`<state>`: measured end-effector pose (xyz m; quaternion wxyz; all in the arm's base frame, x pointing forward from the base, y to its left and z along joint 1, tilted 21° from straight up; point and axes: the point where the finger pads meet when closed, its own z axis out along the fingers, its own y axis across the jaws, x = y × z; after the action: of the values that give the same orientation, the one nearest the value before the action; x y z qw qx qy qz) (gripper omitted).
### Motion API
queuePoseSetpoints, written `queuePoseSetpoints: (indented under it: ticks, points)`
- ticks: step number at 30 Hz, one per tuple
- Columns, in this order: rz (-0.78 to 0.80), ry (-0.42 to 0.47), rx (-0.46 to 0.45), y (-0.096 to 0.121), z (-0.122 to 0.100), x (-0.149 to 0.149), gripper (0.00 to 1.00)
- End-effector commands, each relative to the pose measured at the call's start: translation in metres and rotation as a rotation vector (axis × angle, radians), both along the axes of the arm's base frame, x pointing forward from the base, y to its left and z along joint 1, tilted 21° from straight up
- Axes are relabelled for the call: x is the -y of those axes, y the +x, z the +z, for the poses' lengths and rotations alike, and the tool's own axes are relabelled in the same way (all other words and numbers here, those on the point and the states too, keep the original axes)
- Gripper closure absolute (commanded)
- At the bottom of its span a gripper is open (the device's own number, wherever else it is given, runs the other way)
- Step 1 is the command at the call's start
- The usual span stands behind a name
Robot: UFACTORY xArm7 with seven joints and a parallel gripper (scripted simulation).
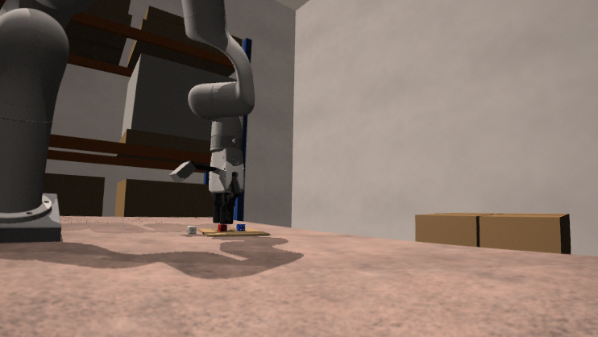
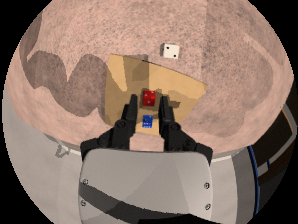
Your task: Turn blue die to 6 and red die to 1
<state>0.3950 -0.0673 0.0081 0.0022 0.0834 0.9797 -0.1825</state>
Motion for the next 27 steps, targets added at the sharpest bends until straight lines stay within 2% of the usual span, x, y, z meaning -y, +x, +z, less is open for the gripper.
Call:
queuePoseSetpoints:
  ticks: [1,10,19,20,27]
  points:
    - [0.002,0.001,0.004,0.002,0.021,-0.008,0.69]
    - [0.002,0.001,0.004,0.003,0.062,-0.024,0.69]
    - [0.002,0.001,0.004,0.003,0.069,-0.027,0.69]
    - [0.002,0.001,0.004,0.003,0.069,-0.027,0.00]
    - [0.002,0.001,0.004,0.003,0.069,-0.027,0.00]
